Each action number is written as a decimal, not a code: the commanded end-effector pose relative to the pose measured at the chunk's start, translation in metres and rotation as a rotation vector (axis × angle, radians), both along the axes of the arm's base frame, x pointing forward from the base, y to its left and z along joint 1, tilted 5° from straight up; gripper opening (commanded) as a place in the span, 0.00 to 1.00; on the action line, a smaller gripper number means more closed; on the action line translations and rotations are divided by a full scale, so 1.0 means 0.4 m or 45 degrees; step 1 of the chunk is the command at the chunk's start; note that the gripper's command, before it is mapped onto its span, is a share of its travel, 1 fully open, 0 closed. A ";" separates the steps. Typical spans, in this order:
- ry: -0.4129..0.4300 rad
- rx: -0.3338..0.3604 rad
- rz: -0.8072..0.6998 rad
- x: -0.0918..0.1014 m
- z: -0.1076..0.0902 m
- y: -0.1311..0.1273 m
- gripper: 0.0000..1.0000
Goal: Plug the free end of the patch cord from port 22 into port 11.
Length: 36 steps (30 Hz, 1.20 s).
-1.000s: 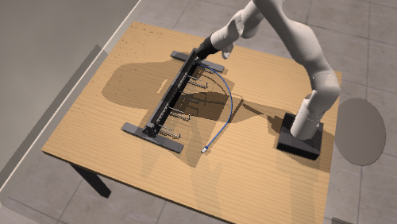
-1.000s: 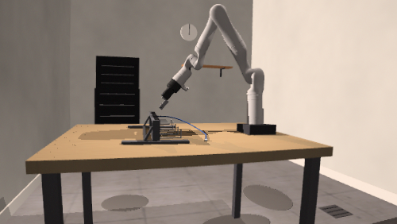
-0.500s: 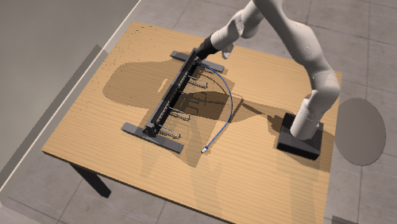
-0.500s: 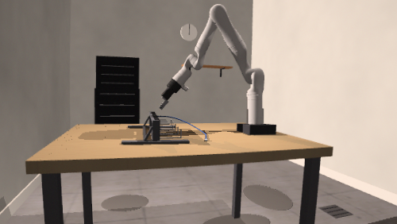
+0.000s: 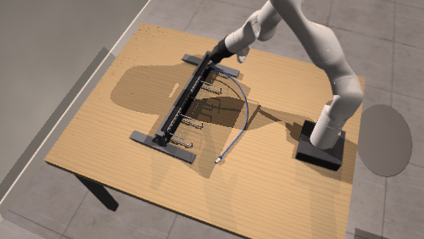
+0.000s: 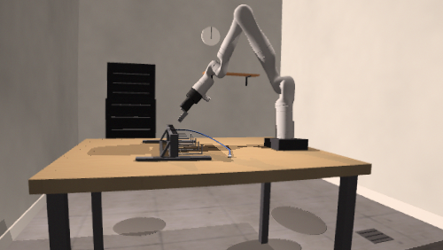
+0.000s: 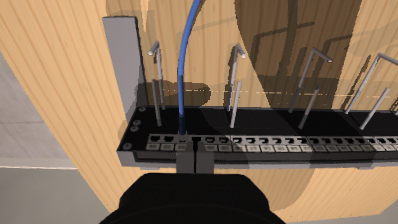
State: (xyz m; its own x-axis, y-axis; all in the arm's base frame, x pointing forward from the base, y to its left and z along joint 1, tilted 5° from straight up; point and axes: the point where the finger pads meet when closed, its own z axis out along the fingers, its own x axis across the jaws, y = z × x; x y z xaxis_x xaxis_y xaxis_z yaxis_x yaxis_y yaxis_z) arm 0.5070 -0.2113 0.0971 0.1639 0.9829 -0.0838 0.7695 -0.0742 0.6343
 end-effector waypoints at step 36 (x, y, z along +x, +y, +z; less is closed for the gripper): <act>-0.003 0.000 0.000 -0.073 0.094 0.020 0.00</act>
State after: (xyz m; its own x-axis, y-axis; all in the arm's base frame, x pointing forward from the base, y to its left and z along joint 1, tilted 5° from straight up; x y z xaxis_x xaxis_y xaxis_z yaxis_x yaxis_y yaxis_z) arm 0.4775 -0.2078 0.1198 0.1650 0.9819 -0.0935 0.7834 -0.0729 0.6172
